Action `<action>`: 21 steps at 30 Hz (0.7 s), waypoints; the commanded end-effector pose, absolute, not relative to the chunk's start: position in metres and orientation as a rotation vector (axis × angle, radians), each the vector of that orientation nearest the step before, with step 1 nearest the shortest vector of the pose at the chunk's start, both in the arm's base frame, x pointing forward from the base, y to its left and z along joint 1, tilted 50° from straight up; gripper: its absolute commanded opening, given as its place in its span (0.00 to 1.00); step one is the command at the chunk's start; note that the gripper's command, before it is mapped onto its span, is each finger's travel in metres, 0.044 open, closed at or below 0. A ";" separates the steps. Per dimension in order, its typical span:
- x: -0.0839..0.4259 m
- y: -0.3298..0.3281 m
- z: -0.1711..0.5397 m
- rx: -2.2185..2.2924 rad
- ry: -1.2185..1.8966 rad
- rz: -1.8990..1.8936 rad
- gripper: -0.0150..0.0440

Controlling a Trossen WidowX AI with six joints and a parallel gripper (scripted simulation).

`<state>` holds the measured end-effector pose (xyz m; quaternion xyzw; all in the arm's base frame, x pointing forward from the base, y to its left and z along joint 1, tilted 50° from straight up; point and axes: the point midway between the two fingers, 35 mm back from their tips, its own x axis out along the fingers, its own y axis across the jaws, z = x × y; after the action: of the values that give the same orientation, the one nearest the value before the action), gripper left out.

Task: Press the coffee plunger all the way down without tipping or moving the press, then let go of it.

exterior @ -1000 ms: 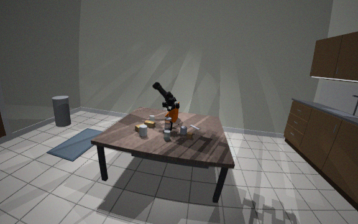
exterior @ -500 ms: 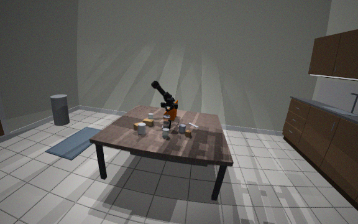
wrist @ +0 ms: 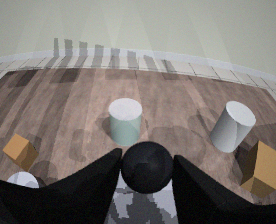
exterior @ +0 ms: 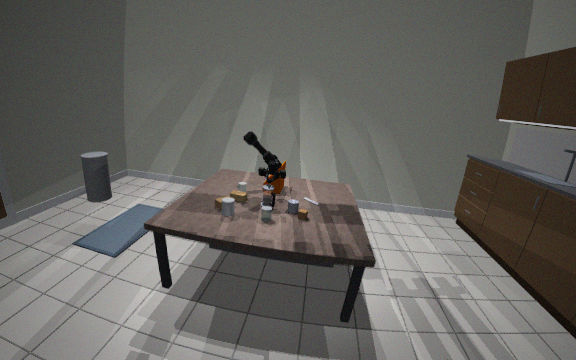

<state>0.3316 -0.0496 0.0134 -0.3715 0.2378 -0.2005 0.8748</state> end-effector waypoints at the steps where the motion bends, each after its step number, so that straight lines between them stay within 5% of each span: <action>1: 0.327 -0.062 0.004 -0.789 0.547 -0.445 0.47; 21: 0.335 -0.061 0.003 -0.789 0.547 -0.445 0.47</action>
<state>0.3359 -0.0576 0.0060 -0.3740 0.2525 -0.2085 0.8677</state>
